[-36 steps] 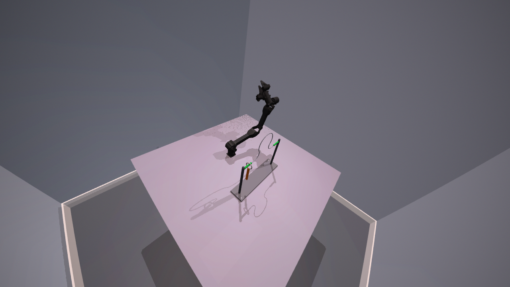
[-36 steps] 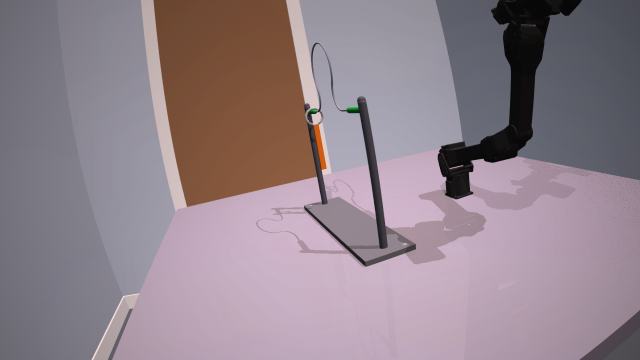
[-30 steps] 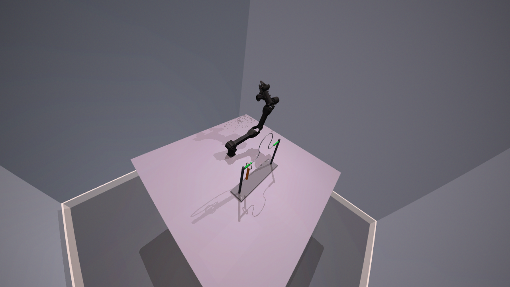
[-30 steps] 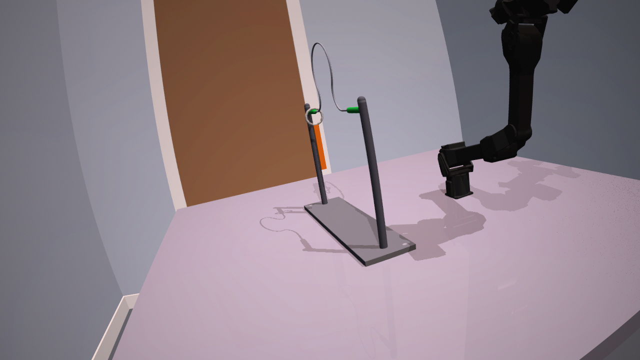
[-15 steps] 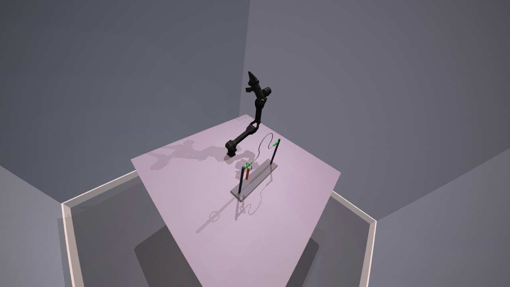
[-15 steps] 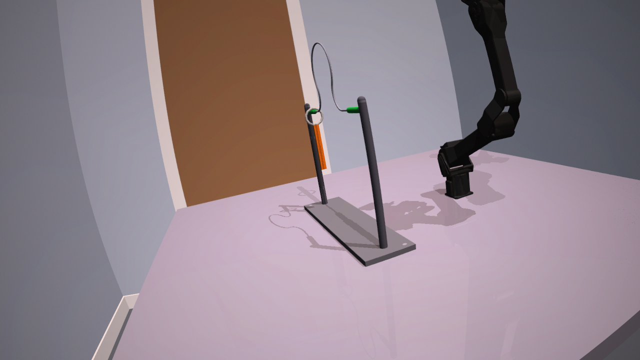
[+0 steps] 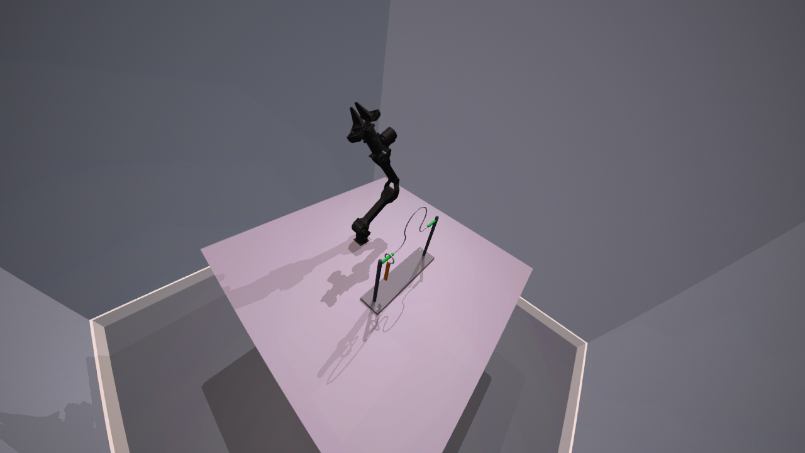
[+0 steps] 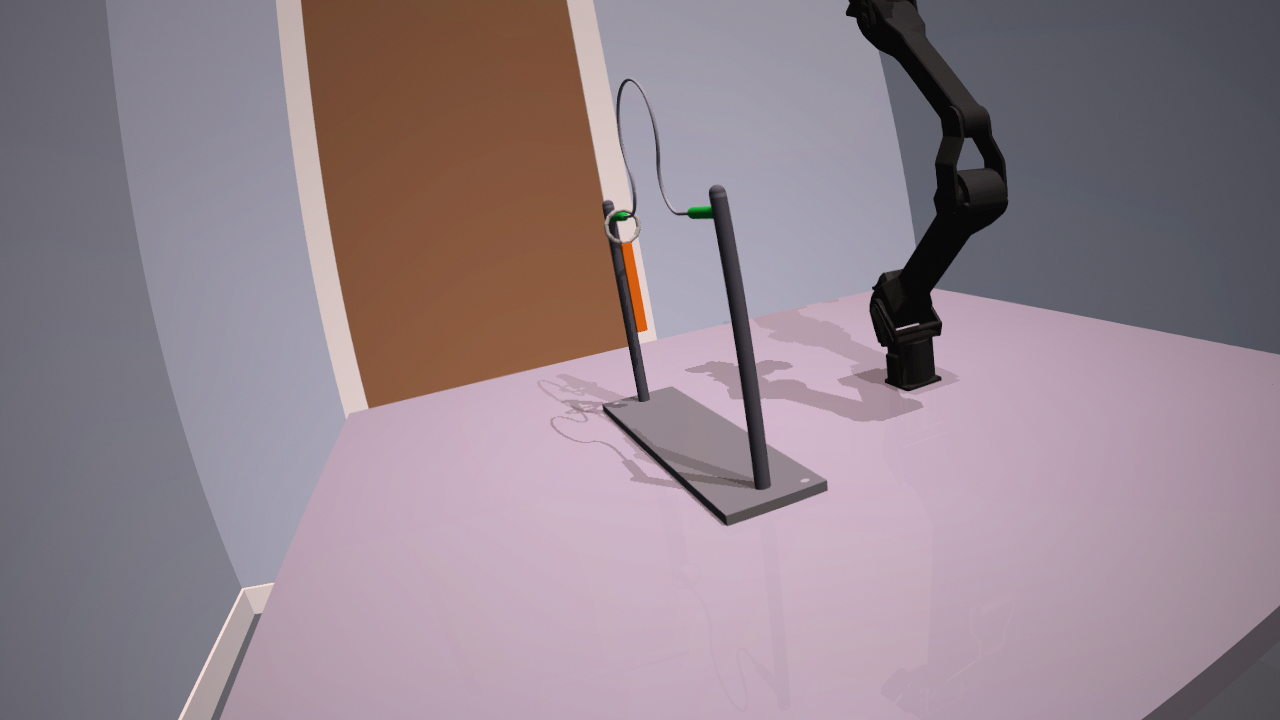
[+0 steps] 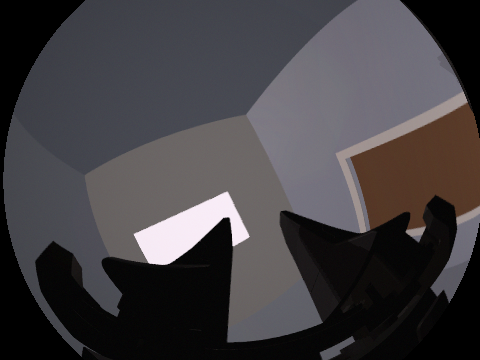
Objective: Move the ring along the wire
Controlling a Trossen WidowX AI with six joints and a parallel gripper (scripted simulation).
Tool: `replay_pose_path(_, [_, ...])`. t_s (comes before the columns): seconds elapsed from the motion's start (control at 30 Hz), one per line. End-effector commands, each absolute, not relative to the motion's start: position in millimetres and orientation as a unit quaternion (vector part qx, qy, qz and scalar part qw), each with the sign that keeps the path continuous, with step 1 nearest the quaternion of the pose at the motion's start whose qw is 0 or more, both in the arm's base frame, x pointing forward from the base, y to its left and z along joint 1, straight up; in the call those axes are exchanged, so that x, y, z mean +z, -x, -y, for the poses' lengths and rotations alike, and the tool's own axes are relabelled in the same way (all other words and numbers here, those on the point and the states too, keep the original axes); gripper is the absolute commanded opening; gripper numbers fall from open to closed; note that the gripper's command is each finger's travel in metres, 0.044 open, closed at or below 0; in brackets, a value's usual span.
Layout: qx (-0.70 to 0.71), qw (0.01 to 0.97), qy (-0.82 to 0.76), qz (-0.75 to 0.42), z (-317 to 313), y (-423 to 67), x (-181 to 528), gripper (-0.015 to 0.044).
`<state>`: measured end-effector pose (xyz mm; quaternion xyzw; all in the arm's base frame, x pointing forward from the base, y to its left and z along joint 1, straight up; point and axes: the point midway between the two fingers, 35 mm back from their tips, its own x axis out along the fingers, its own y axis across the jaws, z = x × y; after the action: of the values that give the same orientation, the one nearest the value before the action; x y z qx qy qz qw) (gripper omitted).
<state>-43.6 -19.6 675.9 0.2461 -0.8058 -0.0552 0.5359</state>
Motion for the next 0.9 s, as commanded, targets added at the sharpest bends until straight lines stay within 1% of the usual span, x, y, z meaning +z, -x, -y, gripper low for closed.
replay_pose_path(0.0, [-0.135,0.584,-0.257,0.758,90.6,28.1,661.7,0.016])
replay_pose_path(0.23, [-0.232,0.659,-0.262,0.666,184.5,-2.6,623.7,0.016])
replay_pose_path(0.47, [-0.299,0.735,-0.256,0.552,262.6,-41.5,562.6,0.016])
replay_pose_path(0.67, [-0.329,0.798,-0.242,0.444,311.0,-79.9,494.3,0.016])
replay_pose_path(0.87, [-0.33,0.857,-0.218,0.33,338.0,-120.0,414.9,0.016])
